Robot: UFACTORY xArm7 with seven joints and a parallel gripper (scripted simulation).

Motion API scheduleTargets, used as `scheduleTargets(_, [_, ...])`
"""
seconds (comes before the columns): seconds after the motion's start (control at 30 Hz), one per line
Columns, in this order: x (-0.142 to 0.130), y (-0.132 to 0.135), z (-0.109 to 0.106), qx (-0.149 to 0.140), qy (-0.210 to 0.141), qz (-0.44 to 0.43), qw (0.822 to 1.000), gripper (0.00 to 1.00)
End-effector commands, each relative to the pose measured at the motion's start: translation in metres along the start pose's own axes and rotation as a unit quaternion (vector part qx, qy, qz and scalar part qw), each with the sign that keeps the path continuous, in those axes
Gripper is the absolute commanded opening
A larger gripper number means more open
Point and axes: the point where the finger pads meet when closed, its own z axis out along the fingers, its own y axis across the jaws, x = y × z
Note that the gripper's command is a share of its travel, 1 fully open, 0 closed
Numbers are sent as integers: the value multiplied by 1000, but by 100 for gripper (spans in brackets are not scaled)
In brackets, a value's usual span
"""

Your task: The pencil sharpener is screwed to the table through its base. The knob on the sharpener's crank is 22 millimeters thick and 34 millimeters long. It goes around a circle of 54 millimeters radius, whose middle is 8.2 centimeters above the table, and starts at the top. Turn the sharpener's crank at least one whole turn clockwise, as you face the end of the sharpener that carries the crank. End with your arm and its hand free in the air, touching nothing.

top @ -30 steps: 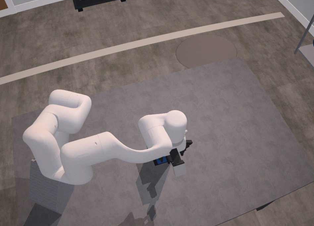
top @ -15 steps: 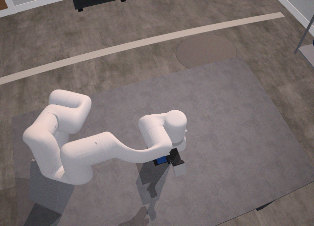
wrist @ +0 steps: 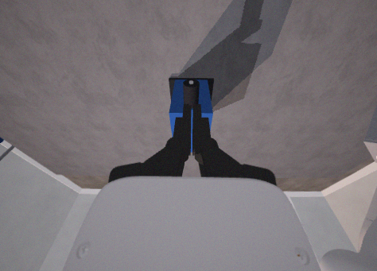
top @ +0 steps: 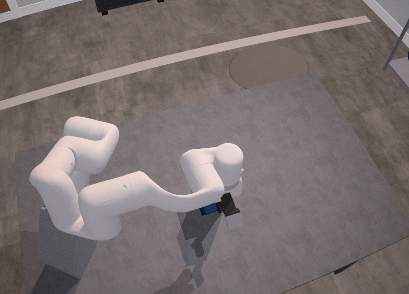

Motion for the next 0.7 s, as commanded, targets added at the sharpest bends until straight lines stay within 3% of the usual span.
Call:
scheduleTargets(0.0, [1, -1, -2, 2, 1, 0, 1000, 0])
scheduleTargets(0.43, [1, -1, -2, 2, 1, 0, 1000, 0])
scheduleTargets(0.47, [1, -1, -2, 2, 1, 0, 1000, 54])
scheduleTargets(0.67, [1, -1, -2, 2, 1, 0, 1000, 54])
